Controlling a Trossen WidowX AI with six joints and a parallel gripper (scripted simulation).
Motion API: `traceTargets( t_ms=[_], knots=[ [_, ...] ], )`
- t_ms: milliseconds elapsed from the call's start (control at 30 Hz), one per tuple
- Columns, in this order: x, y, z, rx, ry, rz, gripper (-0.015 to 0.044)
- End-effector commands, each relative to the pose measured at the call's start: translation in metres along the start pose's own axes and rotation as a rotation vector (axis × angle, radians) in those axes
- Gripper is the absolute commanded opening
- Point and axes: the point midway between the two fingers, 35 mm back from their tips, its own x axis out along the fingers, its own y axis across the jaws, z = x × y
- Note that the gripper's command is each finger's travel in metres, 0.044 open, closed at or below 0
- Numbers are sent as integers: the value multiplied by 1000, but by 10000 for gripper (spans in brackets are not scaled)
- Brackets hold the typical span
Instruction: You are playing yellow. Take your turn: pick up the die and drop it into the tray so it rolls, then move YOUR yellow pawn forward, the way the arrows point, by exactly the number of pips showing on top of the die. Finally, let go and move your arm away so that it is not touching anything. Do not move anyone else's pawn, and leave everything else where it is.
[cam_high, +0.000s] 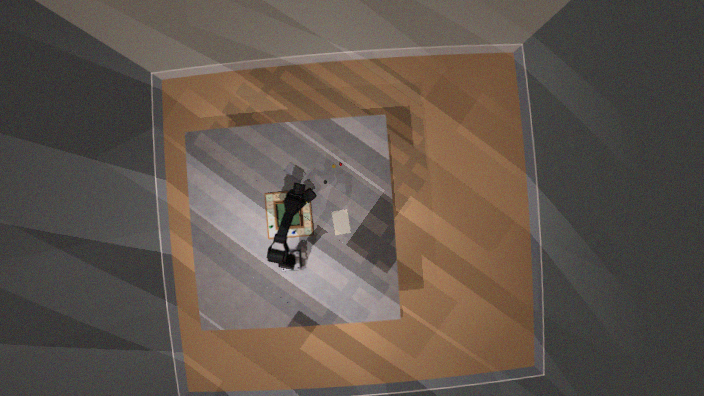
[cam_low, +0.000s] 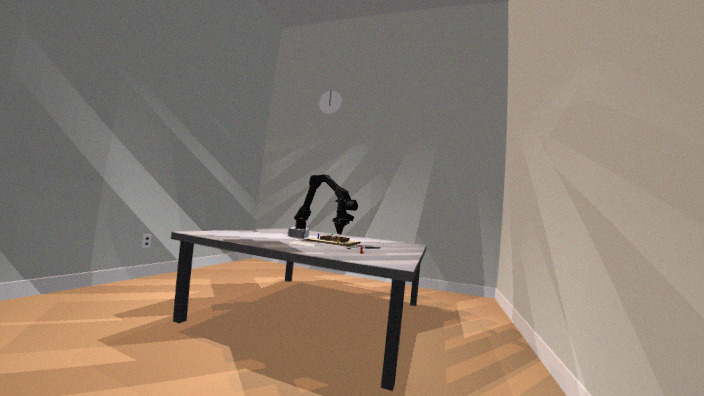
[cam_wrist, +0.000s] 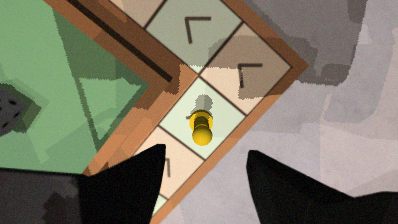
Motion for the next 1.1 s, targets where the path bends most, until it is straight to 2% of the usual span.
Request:
traceTargets(
  t_ms=[0,800,1000,1067],
  knots=[
    [7,1,0,-4,0,6,200],
    [44,2,0,-4,0,6,200],
    [44,2,0,-4,0,6,43],
    [44,2,0,-4,0,6,29]
  ],
)
